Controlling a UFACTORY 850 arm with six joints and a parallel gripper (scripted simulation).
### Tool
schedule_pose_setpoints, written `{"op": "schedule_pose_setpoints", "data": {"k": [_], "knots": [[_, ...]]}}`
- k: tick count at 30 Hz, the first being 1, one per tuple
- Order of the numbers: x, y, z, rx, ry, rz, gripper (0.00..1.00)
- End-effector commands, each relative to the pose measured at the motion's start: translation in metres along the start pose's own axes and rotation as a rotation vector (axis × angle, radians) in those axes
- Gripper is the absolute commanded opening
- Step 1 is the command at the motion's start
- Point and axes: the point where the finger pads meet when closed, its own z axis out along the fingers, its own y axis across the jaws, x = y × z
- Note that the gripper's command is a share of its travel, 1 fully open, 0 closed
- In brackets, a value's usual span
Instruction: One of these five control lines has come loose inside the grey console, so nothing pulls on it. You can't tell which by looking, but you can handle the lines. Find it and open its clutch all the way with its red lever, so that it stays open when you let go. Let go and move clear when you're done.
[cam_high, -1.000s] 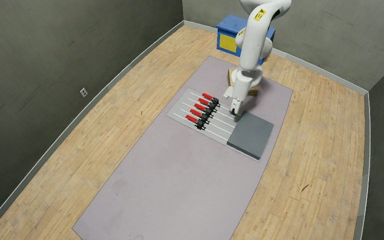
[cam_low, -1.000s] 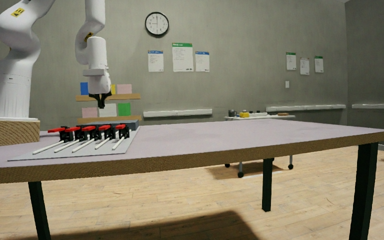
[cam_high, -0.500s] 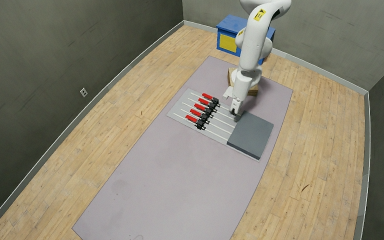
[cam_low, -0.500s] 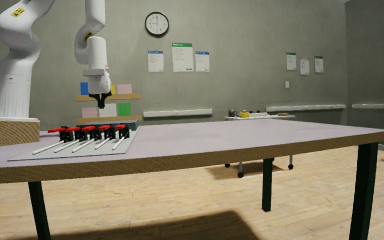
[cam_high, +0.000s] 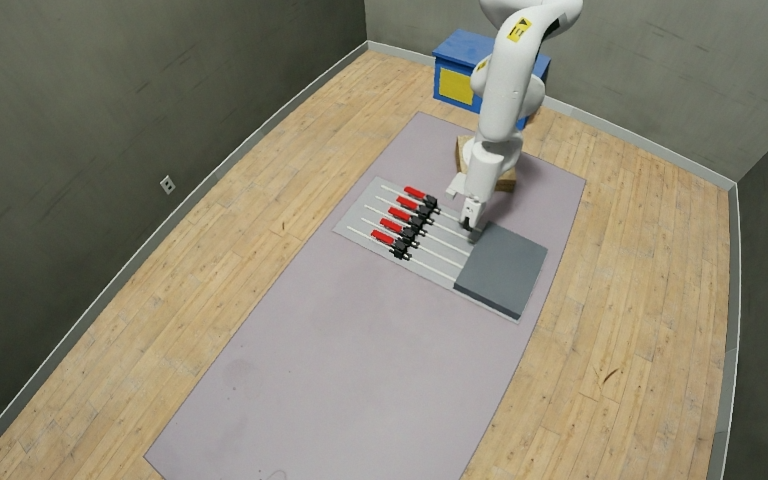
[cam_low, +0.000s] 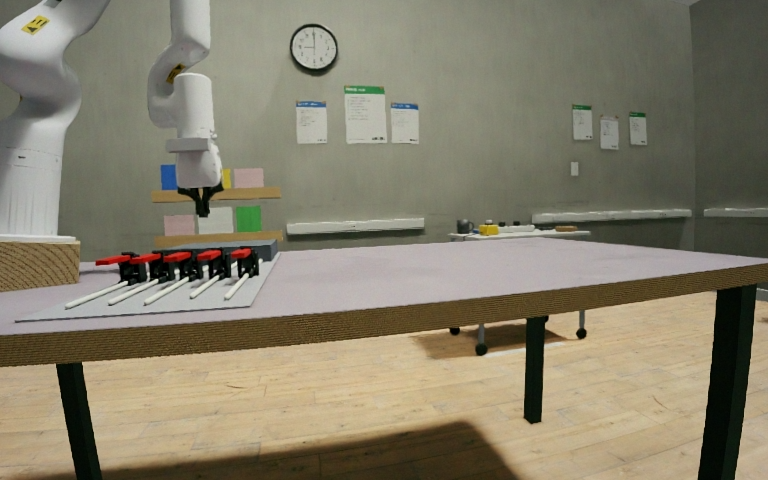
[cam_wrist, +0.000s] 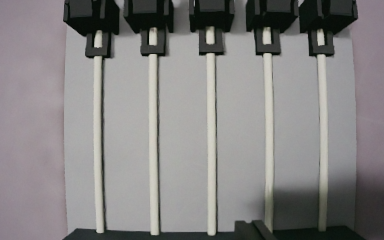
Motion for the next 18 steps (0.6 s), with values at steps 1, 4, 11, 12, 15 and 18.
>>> {"op": "schedule_pose_setpoints", "data": {"k": [1,4,11,12,15,18], "knots": [[0.000,-0.001,-0.001,-0.039,-0.013,0.000,0.00],[0.000,-0.001,-0.001,-0.039,-0.013,0.000,0.00],[0.000,-0.001,-0.001,-0.039,-0.013,0.000,0.00],[0.000,-0.001,-0.001,-0.039,-0.013,0.000,0.00],[0.016,-0.015,0.007,-0.041,-0.012,0.000,0.00],[0.038,-0.033,0.019,-0.042,-0.011,0.000,0.00]]}}
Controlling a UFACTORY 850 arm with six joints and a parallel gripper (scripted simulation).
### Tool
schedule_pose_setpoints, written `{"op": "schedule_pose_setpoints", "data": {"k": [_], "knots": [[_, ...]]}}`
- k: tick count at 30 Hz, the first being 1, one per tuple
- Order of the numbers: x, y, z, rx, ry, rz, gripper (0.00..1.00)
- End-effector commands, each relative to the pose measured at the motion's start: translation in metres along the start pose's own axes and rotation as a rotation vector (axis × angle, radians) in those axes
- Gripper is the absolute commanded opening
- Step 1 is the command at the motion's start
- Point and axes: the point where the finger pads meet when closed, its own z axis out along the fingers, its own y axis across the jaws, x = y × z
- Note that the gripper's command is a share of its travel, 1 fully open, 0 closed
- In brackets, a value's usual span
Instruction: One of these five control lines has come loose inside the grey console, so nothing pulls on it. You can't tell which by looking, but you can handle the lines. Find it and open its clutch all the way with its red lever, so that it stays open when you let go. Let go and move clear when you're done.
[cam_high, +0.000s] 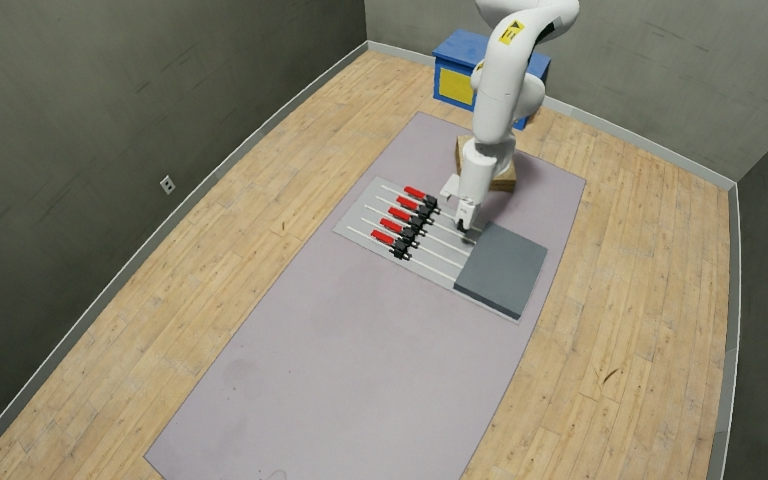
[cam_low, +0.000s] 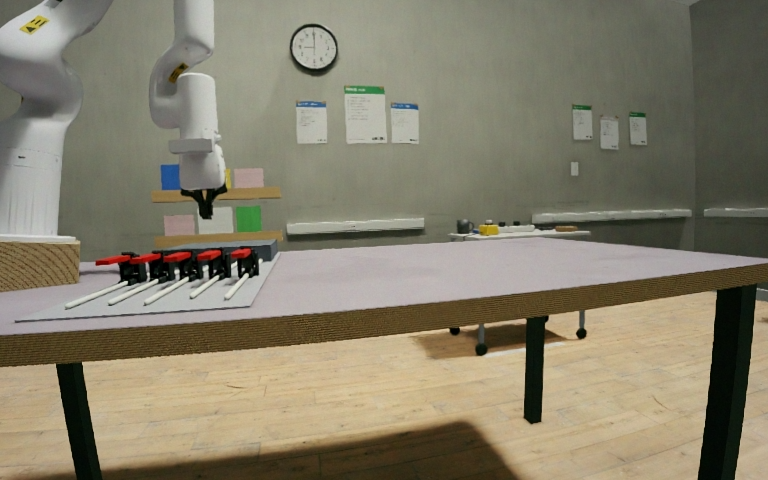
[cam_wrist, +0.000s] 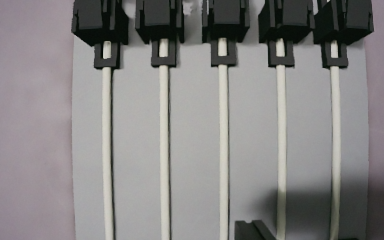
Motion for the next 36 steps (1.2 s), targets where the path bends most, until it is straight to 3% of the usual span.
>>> {"op": "schedule_pose_setpoints", "data": {"k": [1,5,36], "knots": [[0.037,-0.030,0.019,-0.041,-0.009,0.001,0.00],[0.057,-0.041,0.028,-0.040,-0.009,0.001,0.00],[0.057,-0.041,0.040,-0.039,-0.010,0.001,0.00]]}}
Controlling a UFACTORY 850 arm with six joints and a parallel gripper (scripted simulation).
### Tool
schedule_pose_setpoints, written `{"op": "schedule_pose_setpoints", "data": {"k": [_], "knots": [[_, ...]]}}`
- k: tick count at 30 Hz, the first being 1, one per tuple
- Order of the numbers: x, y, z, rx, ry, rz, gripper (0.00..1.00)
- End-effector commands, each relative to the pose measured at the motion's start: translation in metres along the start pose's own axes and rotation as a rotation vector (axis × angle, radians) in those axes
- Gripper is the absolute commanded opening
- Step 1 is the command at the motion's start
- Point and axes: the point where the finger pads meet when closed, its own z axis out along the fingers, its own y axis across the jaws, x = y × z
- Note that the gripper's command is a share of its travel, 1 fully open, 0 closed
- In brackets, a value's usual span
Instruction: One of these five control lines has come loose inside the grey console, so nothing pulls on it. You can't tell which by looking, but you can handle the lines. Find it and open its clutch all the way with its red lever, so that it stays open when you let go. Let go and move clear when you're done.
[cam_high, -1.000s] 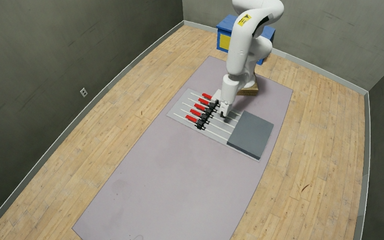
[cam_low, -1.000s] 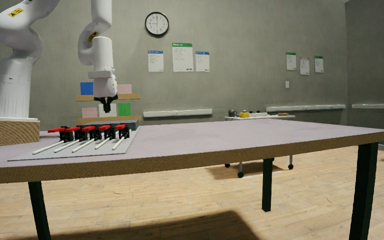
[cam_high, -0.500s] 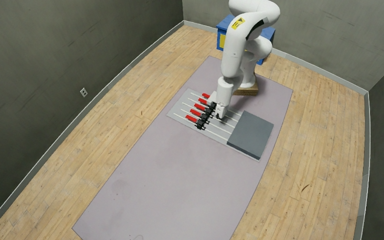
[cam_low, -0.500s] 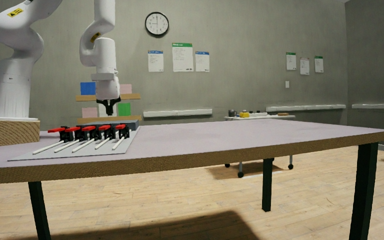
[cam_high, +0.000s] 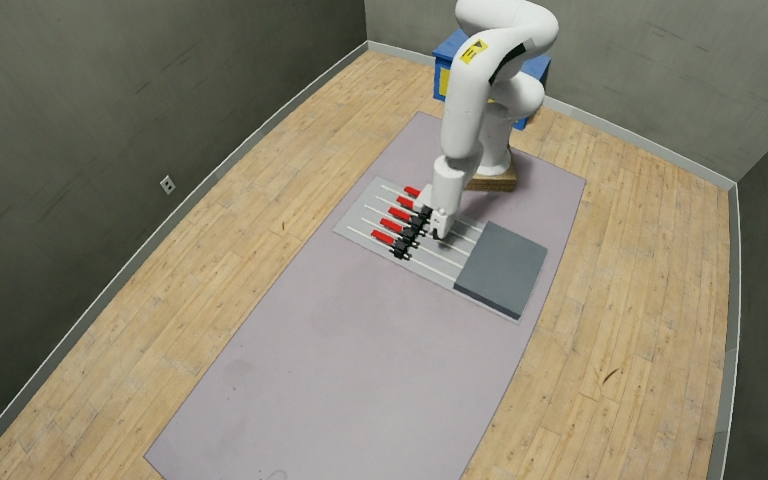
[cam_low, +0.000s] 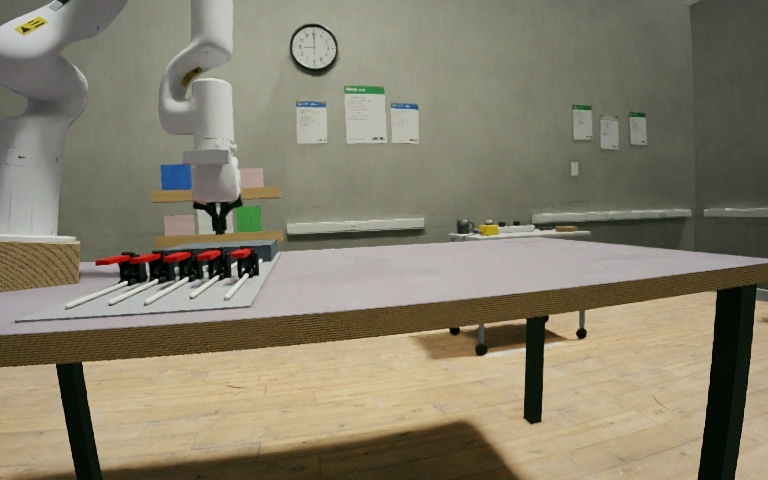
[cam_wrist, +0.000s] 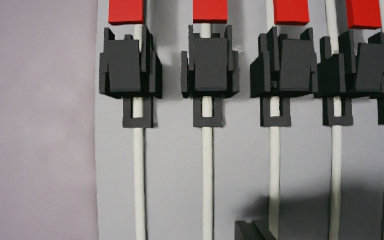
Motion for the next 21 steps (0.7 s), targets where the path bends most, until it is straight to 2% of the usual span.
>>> {"op": "schedule_pose_setpoints", "data": {"k": [1,21], "knots": [[0.000,-0.001,0.004,-0.012,-0.002,0.000,0.00],[0.000,0.000,0.029,-0.012,-0.002,0.000,0.00]]}}
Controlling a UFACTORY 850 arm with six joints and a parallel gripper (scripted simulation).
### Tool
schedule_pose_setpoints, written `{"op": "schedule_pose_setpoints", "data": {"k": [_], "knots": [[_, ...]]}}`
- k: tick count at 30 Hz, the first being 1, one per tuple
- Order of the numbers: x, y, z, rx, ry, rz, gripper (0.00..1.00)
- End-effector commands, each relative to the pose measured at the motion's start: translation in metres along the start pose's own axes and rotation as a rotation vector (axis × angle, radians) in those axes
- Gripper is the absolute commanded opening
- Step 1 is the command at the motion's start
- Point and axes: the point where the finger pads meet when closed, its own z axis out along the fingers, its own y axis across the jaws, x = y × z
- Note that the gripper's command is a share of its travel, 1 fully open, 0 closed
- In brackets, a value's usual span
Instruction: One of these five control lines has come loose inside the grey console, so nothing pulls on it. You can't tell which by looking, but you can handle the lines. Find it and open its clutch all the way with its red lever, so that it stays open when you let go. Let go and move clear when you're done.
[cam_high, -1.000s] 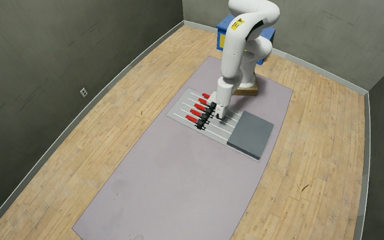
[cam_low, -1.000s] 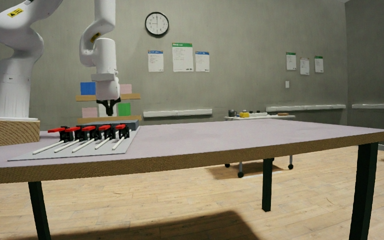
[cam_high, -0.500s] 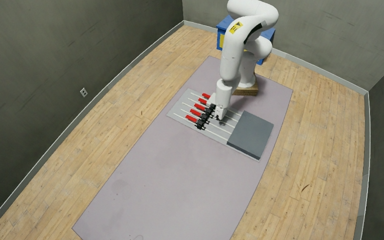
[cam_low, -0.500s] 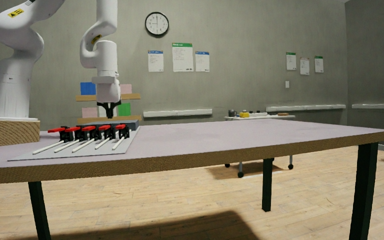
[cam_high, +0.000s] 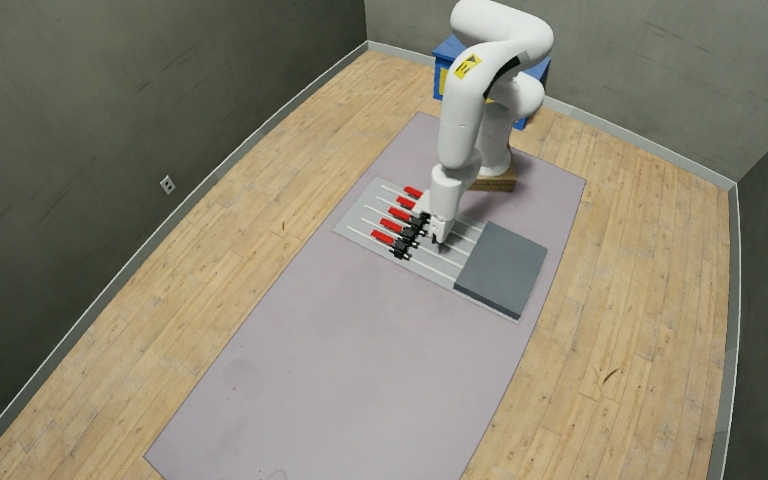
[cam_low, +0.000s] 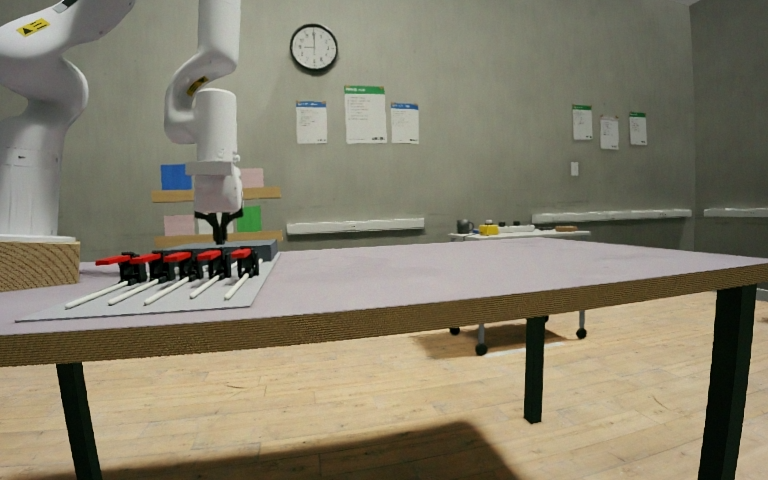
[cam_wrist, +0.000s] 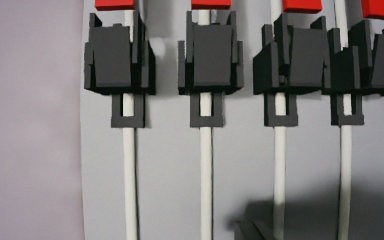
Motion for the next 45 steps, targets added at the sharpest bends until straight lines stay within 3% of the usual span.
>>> {"op": "schedule_pose_setpoints", "data": {"k": [1,25,45], "knots": [[0.000,-0.001,0.007,0.019,0.002,-0.001,0.00],[0.000,-0.001,0.054,0.019,0.002,-0.001,0.00],[0.000,-0.003,0.057,0.019,0.002,-0.001,0.00]]}}
